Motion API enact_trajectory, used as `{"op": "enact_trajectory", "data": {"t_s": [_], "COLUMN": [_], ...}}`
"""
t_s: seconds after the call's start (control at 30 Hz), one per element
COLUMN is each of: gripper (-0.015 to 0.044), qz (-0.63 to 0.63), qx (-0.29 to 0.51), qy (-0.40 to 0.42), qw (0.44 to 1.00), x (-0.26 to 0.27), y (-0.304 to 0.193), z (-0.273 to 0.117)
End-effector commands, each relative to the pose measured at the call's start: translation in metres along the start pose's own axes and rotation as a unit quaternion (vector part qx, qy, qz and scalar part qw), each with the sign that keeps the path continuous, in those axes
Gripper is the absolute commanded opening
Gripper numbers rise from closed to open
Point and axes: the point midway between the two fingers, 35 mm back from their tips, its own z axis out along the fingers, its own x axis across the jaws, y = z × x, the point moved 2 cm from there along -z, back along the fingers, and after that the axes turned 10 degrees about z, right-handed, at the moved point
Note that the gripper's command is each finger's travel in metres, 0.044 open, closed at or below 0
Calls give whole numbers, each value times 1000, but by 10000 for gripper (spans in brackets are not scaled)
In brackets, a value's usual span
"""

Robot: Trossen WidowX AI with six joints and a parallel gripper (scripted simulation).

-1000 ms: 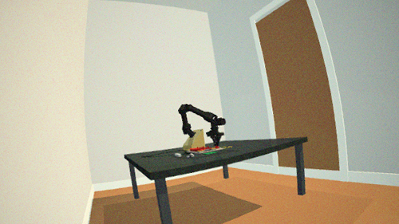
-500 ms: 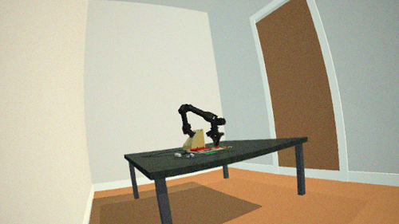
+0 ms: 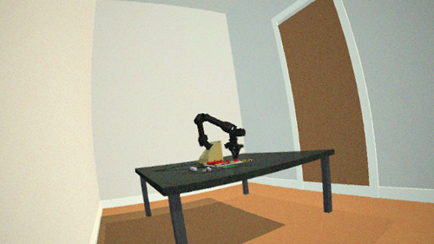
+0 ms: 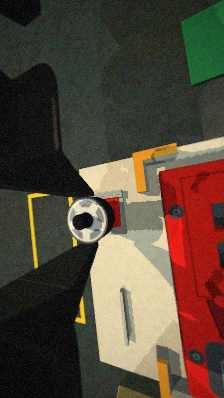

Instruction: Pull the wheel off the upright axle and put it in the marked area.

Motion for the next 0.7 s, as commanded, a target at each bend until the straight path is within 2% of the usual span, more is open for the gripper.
{"op": "enact_trajectory", "data": {"t_s": [0.0,0.67], "gripper": [0,0], "qz": [-7,-8], "qx": [2,2], "qy": [4,5], "qw": [1000,1000], "x": [-1,-1], "y": [-2,-2], "z": [-9,-16]}}
